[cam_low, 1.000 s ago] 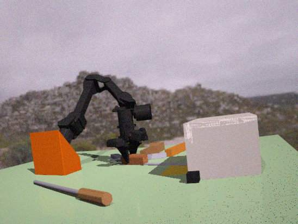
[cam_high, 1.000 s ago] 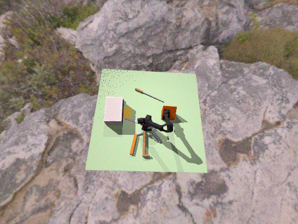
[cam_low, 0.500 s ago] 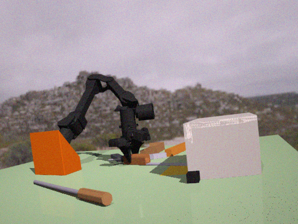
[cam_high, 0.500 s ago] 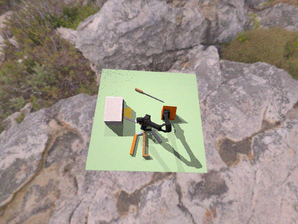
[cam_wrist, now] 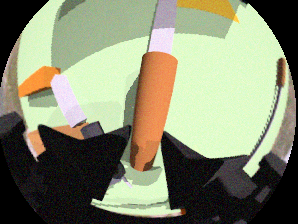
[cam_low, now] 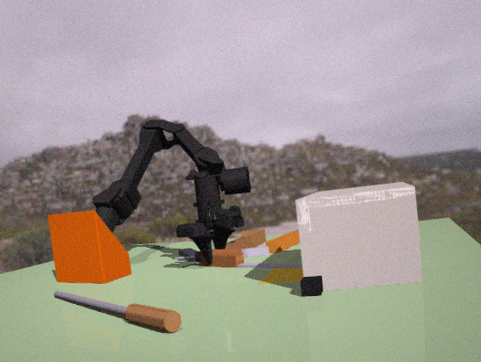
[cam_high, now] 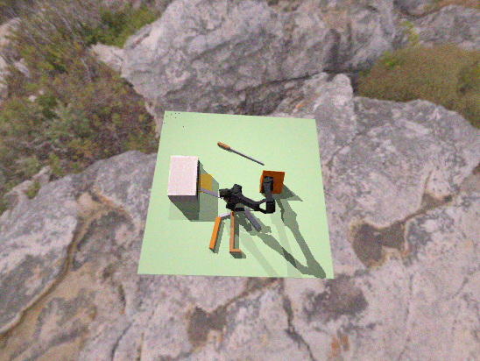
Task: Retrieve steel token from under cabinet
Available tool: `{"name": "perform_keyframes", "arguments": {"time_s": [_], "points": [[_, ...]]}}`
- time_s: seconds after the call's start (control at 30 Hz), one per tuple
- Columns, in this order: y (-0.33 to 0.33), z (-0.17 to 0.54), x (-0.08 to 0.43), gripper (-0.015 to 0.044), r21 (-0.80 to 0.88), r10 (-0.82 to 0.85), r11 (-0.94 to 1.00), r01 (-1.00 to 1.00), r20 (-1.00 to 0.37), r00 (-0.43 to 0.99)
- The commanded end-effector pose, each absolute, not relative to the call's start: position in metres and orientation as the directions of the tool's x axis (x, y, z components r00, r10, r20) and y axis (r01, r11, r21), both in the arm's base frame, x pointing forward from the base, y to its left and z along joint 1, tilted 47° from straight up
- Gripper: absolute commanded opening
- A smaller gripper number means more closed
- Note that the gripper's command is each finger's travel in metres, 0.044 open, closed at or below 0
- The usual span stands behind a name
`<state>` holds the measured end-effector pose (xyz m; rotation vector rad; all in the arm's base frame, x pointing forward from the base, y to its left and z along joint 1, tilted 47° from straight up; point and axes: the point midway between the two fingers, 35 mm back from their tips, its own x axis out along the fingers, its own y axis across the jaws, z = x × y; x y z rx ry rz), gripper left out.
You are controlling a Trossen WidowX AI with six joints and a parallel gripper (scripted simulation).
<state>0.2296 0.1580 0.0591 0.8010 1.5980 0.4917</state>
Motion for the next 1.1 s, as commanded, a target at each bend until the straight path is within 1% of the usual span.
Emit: {"name": "perform_keyframes", "arguments": {"time_s": [0.0,0.07,0.63,0.8,1.07], "points": [[0.1580,0.0592,0.2296,0.0226,0.708,0.731,0.671,0.222,-0.681,-0.040],[0.1580,0.0592,0.2296,0.0270,0.708,0.731,0.671,0.222,-0.681,-0.040],[0.1615,0.0567,0.2258,0.0270,0.710,0.733,0.668,0.222,-0.679,-0.036],[0.1598,0.0587,0.2297,0.0139,0.712,0.734,0.668,0.215,-0.679,-0.032],[0.1598,0.0587,0.2297,0.0085,0.712,0.734,0.668,0.215,-0.679,-0.032]]}}
